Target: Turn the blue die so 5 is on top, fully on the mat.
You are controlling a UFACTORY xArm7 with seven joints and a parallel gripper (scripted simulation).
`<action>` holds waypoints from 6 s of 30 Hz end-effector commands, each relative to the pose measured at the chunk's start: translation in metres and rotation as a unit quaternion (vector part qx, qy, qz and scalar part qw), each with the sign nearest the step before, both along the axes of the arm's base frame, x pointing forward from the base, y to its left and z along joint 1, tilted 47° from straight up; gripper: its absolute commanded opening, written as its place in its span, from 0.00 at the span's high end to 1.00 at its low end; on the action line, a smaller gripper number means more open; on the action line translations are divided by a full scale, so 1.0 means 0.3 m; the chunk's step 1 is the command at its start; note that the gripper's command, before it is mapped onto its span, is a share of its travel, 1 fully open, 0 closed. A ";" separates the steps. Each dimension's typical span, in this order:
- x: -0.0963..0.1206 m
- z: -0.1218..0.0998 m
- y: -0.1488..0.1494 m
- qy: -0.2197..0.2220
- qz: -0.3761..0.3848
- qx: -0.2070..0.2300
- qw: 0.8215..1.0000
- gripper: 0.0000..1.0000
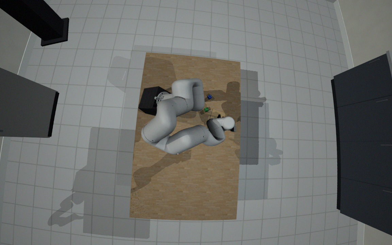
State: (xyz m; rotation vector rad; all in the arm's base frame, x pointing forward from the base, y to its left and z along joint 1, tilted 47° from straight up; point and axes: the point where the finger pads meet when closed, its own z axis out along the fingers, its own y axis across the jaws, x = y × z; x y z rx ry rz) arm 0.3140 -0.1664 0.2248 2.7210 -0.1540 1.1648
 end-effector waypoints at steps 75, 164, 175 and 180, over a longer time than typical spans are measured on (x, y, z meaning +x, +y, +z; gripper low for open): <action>0.241 -0.217 -0.068 -0.001 -0.001 0.000 1.000 0.00; 0.287 -0.359 0.563 -0.001 -0.001 0.000 1.000 0.00; 0.357 -0.353 0.784 -0.001 -0.001 0.000 1.000 0.00; 0.377 -0.351 0.847 -0.001 -0.001 0.000 1.000 0.00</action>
